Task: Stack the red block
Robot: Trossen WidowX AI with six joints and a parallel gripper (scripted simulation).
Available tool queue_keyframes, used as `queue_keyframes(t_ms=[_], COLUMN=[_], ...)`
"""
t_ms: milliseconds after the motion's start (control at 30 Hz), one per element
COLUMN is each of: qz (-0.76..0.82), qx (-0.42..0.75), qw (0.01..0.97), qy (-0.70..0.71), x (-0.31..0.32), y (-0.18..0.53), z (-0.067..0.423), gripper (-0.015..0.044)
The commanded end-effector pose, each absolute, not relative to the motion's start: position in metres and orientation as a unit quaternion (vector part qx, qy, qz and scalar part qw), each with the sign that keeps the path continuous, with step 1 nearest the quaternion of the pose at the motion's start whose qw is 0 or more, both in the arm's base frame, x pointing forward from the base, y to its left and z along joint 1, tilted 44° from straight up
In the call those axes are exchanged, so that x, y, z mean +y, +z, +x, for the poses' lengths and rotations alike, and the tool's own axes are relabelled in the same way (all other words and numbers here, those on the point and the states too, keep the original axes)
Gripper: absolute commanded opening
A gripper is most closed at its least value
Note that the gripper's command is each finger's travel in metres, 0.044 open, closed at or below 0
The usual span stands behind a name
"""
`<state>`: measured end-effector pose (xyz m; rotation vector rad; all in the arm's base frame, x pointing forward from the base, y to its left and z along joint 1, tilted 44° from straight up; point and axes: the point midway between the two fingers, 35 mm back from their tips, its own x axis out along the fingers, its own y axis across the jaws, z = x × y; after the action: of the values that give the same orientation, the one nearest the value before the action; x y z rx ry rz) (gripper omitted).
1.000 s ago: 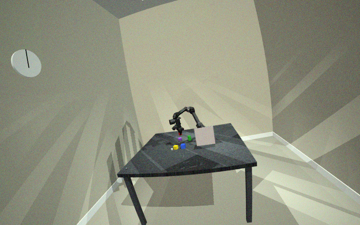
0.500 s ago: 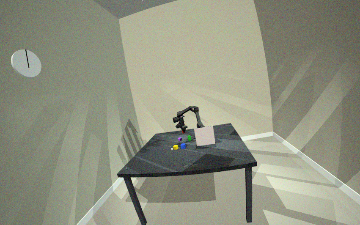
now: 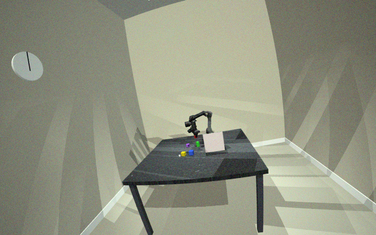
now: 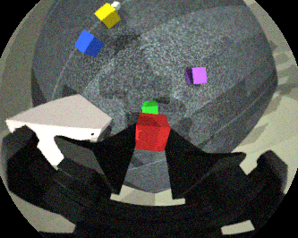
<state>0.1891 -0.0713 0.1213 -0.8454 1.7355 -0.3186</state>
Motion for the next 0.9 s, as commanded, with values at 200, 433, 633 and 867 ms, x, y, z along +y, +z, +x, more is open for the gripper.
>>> queue_keyframes(t_ms=[200, 433, 633, 867], qz=[-0.361, -0.361, -0.361, -0.361], qx=[0.735, 0.734, 0.734, 0.734], qw=[0.559, 0.559, 0.558, 0.558], qy=[-0.135, -0.135, -0.136, -0.136], x=[-0.09, -0.098, -0.111, -0.112], y=[0.106, 0.097, 0.083, 0.082], z=[0.18, 0.179, 0.175, 0.175], gripper=[0.0, 0.0, 0.0, 0.0])
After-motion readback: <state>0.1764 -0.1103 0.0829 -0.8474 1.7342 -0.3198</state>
